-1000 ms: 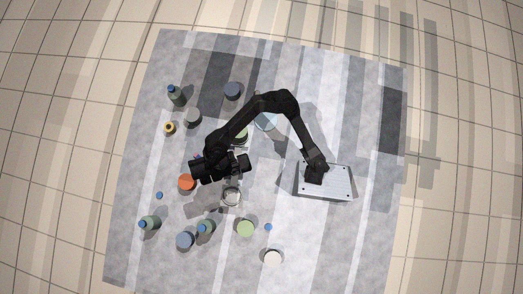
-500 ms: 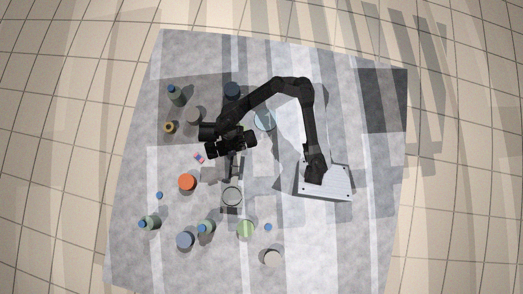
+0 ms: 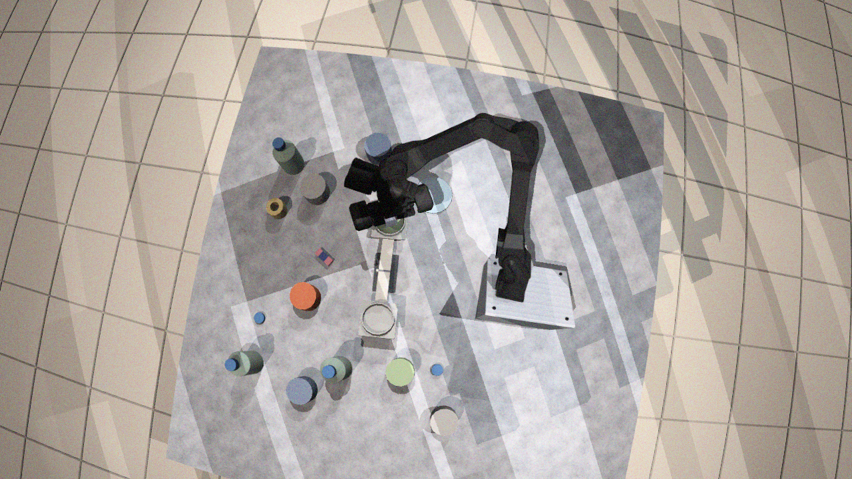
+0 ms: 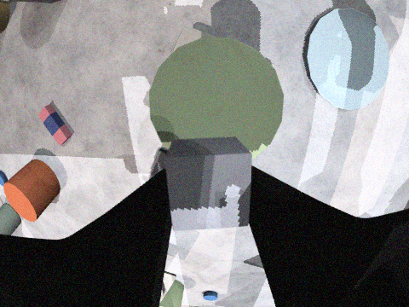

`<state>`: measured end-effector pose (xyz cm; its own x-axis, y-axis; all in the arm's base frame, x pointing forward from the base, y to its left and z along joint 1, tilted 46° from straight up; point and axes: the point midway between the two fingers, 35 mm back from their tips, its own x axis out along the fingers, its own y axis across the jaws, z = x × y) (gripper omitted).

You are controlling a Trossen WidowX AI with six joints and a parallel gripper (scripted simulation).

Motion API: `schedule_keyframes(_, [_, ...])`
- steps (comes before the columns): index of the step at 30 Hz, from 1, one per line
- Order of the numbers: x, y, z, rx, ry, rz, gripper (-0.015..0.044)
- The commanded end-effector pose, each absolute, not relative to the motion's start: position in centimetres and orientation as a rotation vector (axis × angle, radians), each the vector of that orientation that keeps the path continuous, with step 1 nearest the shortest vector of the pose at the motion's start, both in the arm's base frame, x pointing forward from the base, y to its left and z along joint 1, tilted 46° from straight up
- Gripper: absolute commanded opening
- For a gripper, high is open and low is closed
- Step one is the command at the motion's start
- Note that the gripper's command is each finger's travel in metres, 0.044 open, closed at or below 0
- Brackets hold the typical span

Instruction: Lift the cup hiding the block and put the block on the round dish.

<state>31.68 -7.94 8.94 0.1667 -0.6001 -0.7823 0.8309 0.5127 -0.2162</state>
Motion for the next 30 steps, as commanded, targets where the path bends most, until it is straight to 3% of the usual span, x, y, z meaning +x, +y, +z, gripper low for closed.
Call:
schedule_keyframes(1, [30.9,-9.3,9.5,0.264,0.943,-1.034,0.0])
schedule_keyframes(11, [29.8,-13.8,11.9,0.253,0.894,-1.065,0.0])
schedule_keyframes(22, [24.0,-19.1,13.5,0.197,0.9,-1.19,0.0])
schedule_keyframes(30, [24.1,-20.3,12.4,0.196,0.901,-1.192,0.0])
